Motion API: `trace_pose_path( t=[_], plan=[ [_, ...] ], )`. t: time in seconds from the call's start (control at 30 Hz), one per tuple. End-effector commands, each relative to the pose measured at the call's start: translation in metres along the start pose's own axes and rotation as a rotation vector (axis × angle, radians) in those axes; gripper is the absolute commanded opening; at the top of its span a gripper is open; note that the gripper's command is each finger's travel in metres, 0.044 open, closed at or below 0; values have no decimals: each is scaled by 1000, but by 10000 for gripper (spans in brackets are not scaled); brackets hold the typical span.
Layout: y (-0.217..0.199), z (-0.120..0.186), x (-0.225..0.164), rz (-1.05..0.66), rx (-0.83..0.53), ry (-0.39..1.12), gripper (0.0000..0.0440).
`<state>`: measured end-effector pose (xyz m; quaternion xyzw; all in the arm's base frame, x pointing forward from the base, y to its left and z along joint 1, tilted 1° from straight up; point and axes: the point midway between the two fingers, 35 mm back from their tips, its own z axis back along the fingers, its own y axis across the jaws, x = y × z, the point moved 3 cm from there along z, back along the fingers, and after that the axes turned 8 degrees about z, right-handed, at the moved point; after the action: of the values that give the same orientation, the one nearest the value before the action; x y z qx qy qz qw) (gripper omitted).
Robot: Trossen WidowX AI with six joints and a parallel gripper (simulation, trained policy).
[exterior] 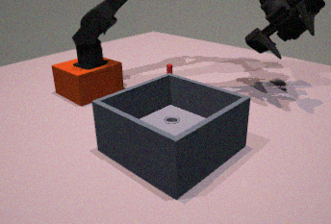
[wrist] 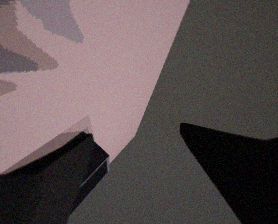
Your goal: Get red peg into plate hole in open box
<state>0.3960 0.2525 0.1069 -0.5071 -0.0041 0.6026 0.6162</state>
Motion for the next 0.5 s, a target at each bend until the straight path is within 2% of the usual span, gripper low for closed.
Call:
trace_pose_path(
  t=[0.0, 0.07, 0.47],
  plan=[
    [0, 1, -3, -32, 11, -9, 415],
    [1, 4, -9, -95, 37, -23, 439],
    [16, 15, -45, -474, 215, -55, 440]
  ],
)
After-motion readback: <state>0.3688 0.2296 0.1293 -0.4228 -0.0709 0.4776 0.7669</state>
